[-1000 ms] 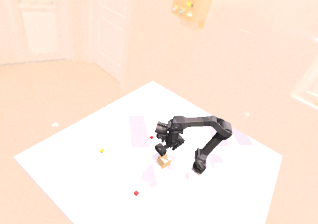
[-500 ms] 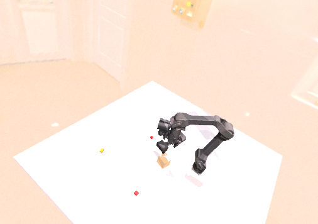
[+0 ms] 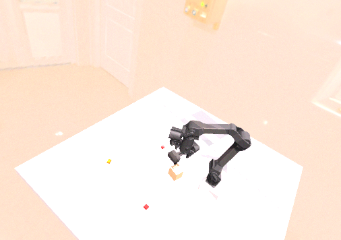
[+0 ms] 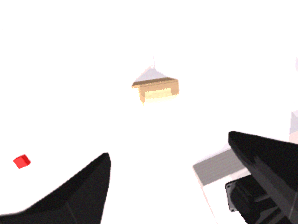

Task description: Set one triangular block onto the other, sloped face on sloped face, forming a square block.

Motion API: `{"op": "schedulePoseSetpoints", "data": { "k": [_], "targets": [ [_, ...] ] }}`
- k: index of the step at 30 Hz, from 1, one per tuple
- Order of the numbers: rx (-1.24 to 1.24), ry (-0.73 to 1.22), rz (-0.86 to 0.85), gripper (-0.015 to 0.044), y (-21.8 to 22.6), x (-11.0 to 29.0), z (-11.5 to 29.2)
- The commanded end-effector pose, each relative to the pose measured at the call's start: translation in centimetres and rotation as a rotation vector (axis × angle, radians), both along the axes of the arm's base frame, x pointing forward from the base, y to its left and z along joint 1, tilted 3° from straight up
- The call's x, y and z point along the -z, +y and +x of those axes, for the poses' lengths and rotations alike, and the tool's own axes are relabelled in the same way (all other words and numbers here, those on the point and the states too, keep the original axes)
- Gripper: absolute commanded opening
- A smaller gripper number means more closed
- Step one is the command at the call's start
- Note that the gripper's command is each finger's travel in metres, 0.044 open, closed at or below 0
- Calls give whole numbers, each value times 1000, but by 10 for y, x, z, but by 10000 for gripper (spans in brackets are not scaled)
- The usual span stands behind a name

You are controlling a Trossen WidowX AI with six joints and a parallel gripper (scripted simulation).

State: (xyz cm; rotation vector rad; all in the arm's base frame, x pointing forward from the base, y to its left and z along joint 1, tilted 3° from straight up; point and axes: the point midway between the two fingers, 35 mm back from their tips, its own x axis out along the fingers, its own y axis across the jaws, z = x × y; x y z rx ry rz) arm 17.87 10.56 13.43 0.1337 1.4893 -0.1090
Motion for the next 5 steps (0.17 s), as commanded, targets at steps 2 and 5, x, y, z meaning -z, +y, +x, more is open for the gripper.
{"op": "schedulePoseSetpoints", "data": {
  "k": [2,5],
  "targets": [
    [0,-3,2,440,0,0,1],
    [0,-3,2,440,0,0,1]
  ]
}}
